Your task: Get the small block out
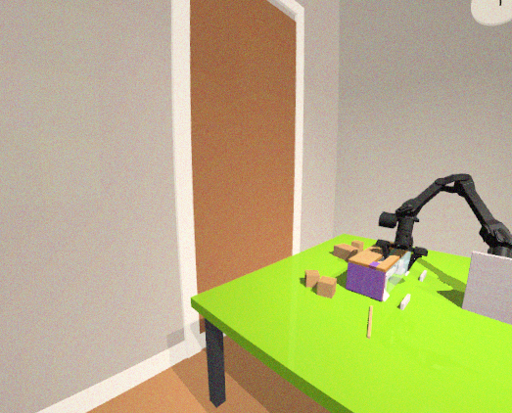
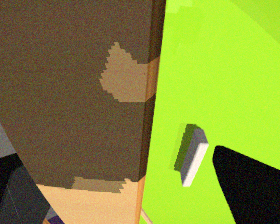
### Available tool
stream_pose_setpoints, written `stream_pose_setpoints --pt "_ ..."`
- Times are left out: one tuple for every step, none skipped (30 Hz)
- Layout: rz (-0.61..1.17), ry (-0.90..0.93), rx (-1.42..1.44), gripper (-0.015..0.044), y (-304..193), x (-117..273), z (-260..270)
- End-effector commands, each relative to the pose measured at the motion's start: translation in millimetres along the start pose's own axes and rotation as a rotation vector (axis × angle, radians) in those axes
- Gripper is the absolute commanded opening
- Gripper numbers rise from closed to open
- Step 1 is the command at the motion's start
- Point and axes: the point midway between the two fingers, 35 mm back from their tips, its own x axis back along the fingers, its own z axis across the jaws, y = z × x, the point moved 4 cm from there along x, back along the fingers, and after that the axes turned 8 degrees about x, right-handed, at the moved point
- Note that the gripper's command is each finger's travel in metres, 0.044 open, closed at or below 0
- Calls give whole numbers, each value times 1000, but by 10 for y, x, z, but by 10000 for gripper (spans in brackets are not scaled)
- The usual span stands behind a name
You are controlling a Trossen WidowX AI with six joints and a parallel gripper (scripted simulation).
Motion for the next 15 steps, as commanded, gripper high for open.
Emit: stream_pose_setpoints --pt "5 2 -1 400 -54 -14 10" --pt "5 2 -1 400 -63 -17 11" --pt "5 2 -1 400 -73 -20 12" --pt "5 2 -1 400 -82 -24 14" --pt "5 2 -1 400 -91 -27 15" --pt "5 2 -1 400 -101 -30 16" --pt "5 2 -1 400 -110 -34 18" --pt "5 2 -1 400 -120 -37 19" --pt "5 2 -1 400 -129 -40 20" --pt "5 2 -1 400 -138 -44 21" --pt "5 2 -1 400 -148 -47 23" --pt "5 2 -1 400 -157 -50 24" --pt "5 2 -1 400 -167 -54 25" --pt "5 2 -1 400 -176 -57 26" --pt "5 2 -1 400 -186 -60 28"
